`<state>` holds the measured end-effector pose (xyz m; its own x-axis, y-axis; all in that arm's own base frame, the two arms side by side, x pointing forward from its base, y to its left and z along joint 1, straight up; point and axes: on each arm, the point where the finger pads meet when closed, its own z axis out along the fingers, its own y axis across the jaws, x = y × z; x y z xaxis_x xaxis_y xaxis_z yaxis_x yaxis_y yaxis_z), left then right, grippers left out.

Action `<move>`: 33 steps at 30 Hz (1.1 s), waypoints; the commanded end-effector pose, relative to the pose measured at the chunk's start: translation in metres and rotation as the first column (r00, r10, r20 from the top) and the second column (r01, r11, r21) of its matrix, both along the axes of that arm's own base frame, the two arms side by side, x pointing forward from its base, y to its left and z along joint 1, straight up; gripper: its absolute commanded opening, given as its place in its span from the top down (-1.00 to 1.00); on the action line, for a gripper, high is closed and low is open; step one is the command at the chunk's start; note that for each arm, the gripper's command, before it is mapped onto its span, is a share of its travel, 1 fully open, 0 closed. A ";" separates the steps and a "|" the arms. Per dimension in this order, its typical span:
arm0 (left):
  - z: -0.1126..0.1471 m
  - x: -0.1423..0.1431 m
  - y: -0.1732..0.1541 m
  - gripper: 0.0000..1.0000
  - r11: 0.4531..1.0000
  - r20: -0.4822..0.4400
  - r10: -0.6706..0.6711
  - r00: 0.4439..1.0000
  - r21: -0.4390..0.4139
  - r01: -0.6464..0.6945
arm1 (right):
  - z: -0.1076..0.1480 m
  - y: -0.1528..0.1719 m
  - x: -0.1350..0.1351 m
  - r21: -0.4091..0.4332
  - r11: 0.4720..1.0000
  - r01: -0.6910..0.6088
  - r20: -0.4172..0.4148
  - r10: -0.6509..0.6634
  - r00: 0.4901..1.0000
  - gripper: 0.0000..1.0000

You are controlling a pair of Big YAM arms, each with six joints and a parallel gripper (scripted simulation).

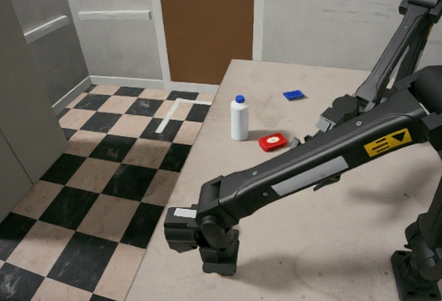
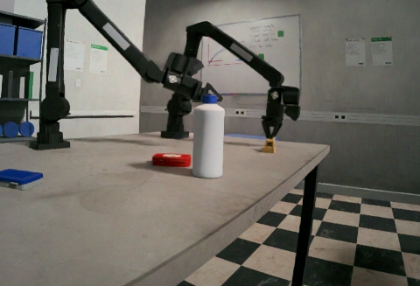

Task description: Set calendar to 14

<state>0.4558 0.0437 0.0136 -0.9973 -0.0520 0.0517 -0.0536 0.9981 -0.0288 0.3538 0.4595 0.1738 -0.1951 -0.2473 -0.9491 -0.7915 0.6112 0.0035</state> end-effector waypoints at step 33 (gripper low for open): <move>0.021 0.015 0.001 0.51 0.172 0.051 0.984 0.171 -0.016 -0.985 | 0.022 0.009 0.008 0.037 0.999 0.000 0.033 -0.001 0.999 -1.00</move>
<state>0.4581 0.0438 0.0131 -0.2753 -0.9606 0.0373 -0.9611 0.2760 0.0146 0.3538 0.4595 0.1738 -0.1951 -0.2473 -0.9491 -0.7915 0.6112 0.0035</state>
